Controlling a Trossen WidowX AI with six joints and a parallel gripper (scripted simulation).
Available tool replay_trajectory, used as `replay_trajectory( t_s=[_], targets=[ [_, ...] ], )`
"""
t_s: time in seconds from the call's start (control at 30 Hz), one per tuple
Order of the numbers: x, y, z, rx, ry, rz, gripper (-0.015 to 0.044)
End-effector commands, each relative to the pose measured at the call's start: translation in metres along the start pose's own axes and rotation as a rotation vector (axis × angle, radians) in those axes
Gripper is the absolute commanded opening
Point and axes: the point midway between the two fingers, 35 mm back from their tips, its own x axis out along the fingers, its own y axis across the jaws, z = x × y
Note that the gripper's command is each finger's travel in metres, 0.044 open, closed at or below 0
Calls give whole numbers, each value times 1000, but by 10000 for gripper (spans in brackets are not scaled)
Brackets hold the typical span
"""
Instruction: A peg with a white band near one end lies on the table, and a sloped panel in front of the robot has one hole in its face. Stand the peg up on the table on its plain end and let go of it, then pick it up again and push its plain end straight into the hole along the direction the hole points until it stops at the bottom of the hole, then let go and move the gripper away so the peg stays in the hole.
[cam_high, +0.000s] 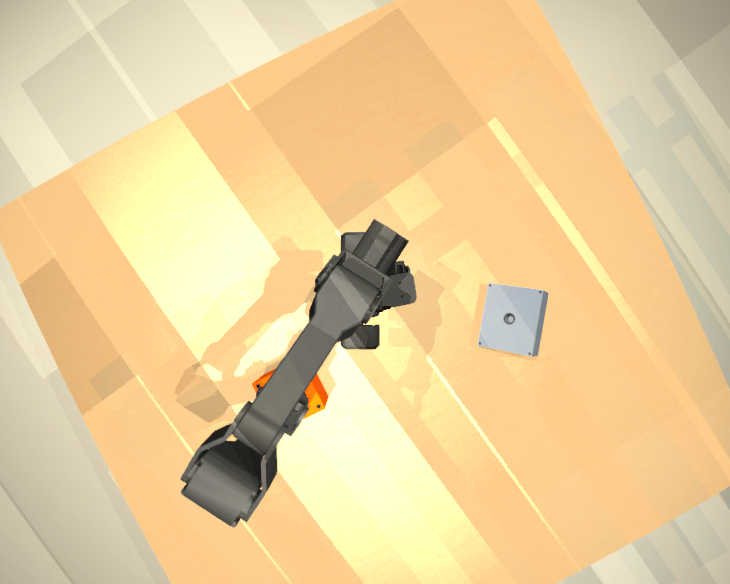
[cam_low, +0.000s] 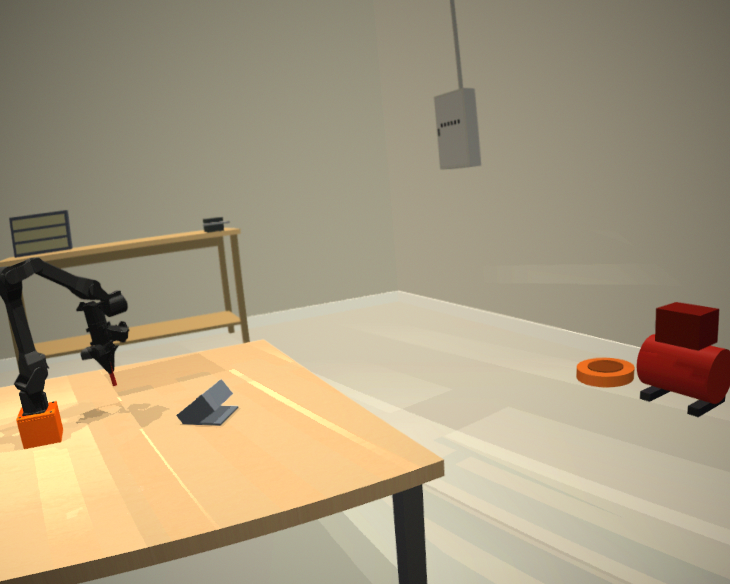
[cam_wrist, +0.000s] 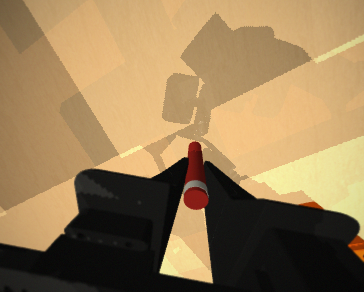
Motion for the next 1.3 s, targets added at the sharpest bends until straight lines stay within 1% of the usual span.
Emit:
replay_trajectory(
  t_s=[0.0, 1.27],
  targets=[
    [-2, 3, 10, 30, -27, 9, 0],
    [-5, -3, 107, 341, -267, 38, 0]
  ],
)
